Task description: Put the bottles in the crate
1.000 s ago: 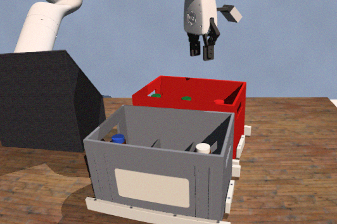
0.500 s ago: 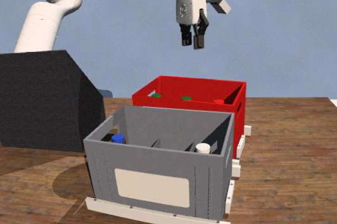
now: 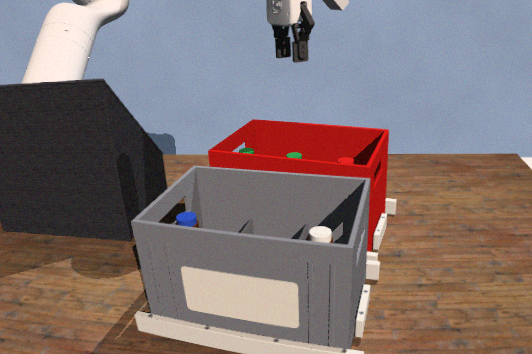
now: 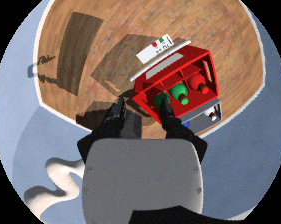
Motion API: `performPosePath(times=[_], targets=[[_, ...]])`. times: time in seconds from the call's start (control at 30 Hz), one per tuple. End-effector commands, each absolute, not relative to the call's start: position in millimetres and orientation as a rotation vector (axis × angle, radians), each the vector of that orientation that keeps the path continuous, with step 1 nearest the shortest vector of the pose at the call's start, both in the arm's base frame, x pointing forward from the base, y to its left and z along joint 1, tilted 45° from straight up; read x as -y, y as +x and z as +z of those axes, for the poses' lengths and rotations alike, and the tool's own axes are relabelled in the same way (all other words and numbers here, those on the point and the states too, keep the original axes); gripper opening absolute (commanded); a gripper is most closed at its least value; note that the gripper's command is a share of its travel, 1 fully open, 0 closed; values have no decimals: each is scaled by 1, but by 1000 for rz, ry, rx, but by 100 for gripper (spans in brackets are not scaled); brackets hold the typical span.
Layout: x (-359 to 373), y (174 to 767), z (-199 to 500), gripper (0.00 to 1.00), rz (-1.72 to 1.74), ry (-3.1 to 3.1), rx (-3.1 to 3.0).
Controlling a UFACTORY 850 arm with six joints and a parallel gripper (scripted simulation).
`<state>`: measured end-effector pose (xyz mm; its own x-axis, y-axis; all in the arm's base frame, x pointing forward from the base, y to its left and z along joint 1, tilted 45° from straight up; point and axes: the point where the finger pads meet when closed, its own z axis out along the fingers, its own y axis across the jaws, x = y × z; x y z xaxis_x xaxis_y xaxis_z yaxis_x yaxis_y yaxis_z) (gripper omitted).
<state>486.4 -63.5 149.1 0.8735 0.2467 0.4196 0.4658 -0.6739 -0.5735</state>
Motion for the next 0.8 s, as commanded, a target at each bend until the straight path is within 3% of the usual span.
performPosePath(times=[0.0,0.77], targets=[[52,478,171,65,-405,-2334,511],[2,443,256,65,-405,-2334,511]])
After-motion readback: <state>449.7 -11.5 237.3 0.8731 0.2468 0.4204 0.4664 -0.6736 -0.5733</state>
